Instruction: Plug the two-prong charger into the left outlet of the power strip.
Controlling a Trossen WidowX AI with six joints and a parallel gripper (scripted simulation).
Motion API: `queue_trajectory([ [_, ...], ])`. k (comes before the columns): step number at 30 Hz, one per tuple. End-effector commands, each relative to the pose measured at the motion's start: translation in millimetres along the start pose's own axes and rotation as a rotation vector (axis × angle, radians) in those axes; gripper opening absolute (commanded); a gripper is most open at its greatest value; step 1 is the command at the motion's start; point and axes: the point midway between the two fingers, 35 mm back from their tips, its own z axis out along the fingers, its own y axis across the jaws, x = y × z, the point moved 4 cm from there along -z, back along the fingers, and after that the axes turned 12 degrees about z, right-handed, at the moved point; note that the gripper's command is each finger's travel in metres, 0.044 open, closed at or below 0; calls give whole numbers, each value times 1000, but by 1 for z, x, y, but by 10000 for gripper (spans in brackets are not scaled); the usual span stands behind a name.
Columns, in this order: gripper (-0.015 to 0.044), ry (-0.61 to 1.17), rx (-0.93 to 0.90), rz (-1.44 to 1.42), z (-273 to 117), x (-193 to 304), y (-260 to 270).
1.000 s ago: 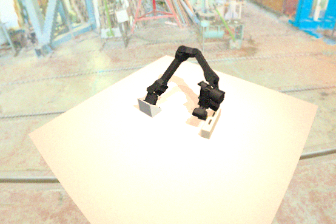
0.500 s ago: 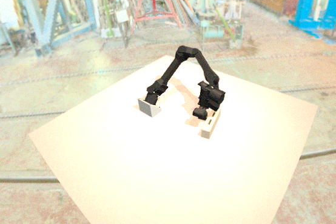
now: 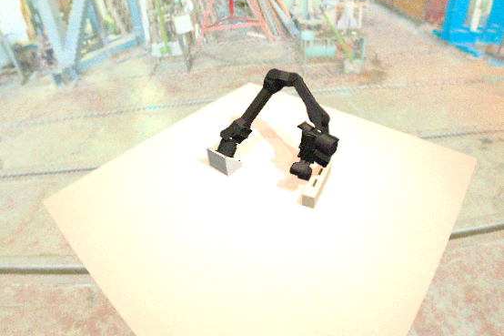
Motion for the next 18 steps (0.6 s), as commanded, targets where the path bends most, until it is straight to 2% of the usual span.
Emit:
queue_trajectory([
  [1, 0, -2, -5, 2, -1, -2, 2],
  [18, 0, -2, -5, 2, -1, -7, 3],
])
